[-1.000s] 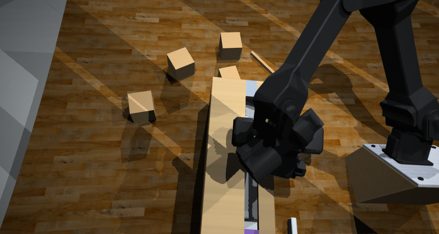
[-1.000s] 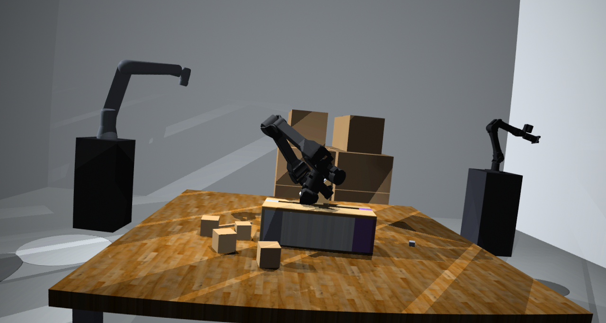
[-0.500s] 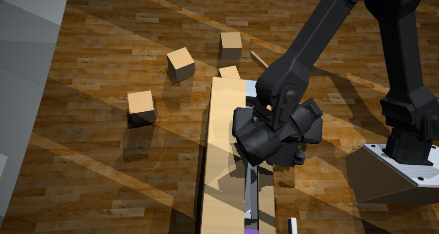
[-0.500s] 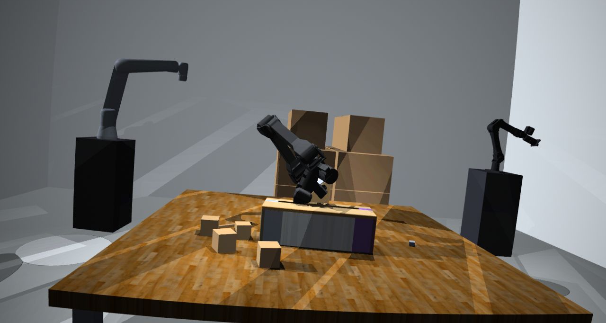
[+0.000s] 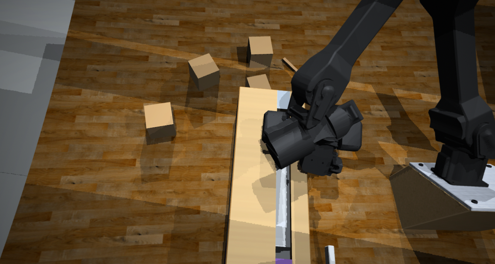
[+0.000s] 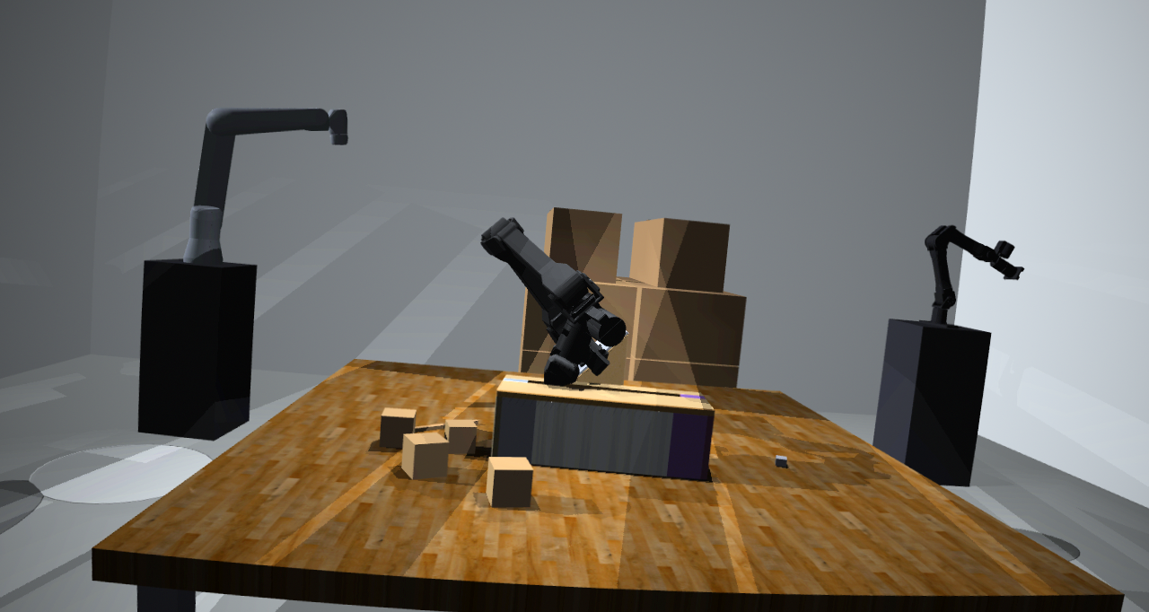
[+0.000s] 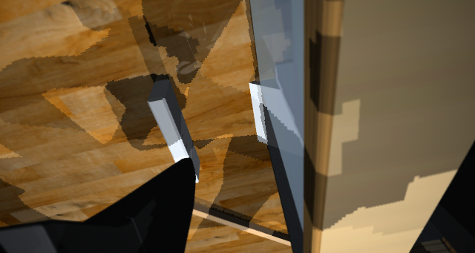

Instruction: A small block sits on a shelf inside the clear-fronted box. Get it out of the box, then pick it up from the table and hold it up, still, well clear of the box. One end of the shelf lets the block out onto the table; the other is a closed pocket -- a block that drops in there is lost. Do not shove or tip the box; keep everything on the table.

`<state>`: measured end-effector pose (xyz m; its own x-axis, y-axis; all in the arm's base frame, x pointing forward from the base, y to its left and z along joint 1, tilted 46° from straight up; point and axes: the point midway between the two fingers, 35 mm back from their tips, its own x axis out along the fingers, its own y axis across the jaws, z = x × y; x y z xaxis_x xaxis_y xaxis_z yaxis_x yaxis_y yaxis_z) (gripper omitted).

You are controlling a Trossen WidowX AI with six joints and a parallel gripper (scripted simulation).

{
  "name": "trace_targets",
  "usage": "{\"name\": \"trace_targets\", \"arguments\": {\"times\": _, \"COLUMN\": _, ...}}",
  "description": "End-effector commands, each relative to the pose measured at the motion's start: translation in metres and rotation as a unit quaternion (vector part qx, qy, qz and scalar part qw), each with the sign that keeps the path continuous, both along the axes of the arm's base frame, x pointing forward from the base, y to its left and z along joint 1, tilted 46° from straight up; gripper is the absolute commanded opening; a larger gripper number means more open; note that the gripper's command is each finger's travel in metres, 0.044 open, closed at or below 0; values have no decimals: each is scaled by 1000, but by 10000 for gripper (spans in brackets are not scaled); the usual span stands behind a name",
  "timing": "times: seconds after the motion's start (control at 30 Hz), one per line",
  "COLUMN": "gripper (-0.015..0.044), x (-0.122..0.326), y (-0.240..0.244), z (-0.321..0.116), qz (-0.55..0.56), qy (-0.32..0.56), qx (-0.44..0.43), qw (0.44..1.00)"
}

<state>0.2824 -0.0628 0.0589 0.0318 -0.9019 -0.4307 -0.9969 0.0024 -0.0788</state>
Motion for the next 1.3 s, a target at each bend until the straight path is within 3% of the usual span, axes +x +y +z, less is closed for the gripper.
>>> {"name": "trace_targets", "arguments": {"times": 0.0, "gripper": 400, "x": -1, "y": -5, "z": 5, "qz": 1, "qy": 0, "qx": -2, "qw": 1000}}
{"name": "trace_targets", "arguments": {"times": 0.2, "gripper": 400, "x": -1, "y": -9, "z": 11, "qz": 1, "qy": 0, "qx": -1, "qw": 1000}}
{"name": "trace_targets", "arguments": {"times": 0.47, "gripper": 400, "x": -4, "y": 38, "z": 50, "qz": 0, "qy": 1, "qx": 1, "qw": 1000}}
{"name": "trace_targets", "arguments": {"times": 0.63, "gripper": 400, "x": -2, "y": 37, "z": 48, "qz": 7, "qy": -1, "qx": 1, "qw": 1000}}
{"name": "trace_targets", "arguments": {"times": 0.67, "gripper": 374, "x": -3, "y": 37, "z": 48, "qz": 10, "qy": 4, "qx": 2, "qw": 1000}}
{"name": "trace_targets", "arguments": {"times": 0.8, "gripper": 285, "x": -10, "y": 31, "z": 58, "qz": 73, "qy": 83, "qx": 22, "qw": 994}}
{"name": "trace_targets", "arguments": {"times": 1.03, "gripper": 285, "x": -24, "y": 20, "z": 76, "qz": 222, "qy": 237, "qx": 34, "qw": 945}}
{"name": "trace_targets", "arguments": {"times": 1.27, "gripper": 285, "x": -38, "y": 10, "z": 91, "qz": 368, "qy": 369, "qx": -6, "qw": 853}}
